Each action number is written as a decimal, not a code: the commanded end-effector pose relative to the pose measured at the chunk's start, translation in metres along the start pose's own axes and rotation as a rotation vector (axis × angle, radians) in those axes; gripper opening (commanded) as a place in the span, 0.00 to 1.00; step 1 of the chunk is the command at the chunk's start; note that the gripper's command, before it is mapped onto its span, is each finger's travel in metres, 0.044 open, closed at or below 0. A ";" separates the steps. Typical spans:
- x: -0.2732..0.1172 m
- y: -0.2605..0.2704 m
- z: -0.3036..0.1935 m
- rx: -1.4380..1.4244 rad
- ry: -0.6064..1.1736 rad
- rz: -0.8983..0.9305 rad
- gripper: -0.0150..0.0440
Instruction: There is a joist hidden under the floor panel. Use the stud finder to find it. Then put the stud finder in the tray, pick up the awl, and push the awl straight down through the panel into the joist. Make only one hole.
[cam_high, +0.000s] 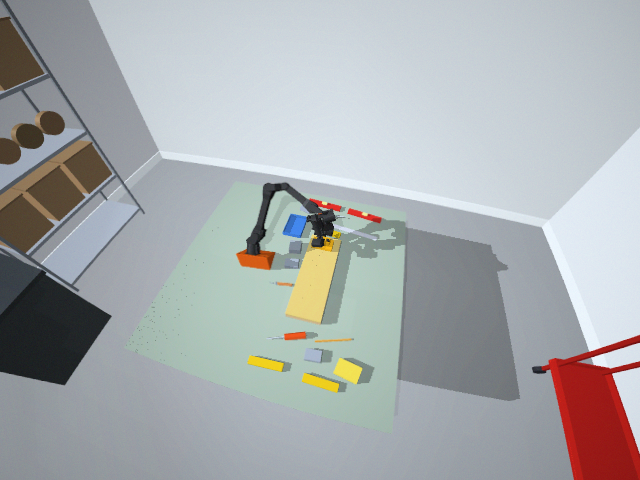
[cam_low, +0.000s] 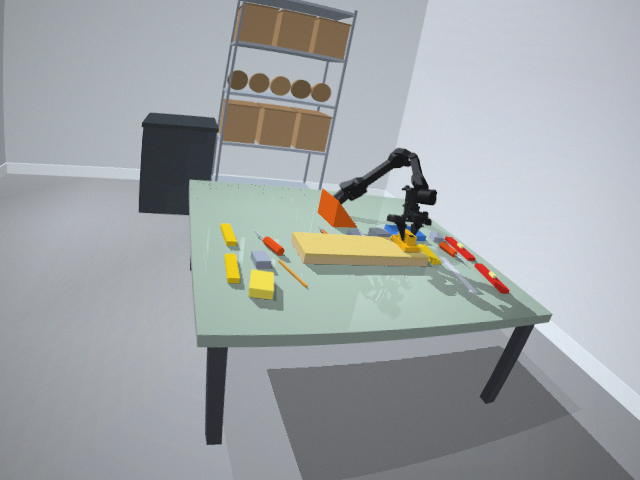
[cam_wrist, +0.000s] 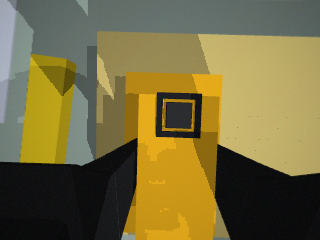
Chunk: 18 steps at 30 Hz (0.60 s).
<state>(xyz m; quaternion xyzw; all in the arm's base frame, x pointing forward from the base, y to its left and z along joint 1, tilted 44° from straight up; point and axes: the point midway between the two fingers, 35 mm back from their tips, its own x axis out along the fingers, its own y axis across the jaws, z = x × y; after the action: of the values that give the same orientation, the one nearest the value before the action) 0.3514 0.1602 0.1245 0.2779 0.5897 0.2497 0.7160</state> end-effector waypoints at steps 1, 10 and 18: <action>0.000 -0.002 0.000 -0.005 0.003 0.003 0.25; 0.001 -0.022 0.000 -0.005 0.003 0.002 0.25; 0.001 -0.040 0.000 -0.005 0.003 0.001 0.25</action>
<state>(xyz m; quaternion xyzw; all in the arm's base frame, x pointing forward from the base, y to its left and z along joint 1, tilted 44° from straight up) 0.3531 0.1373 0.1028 0.2751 0.5883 0.2529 0.7171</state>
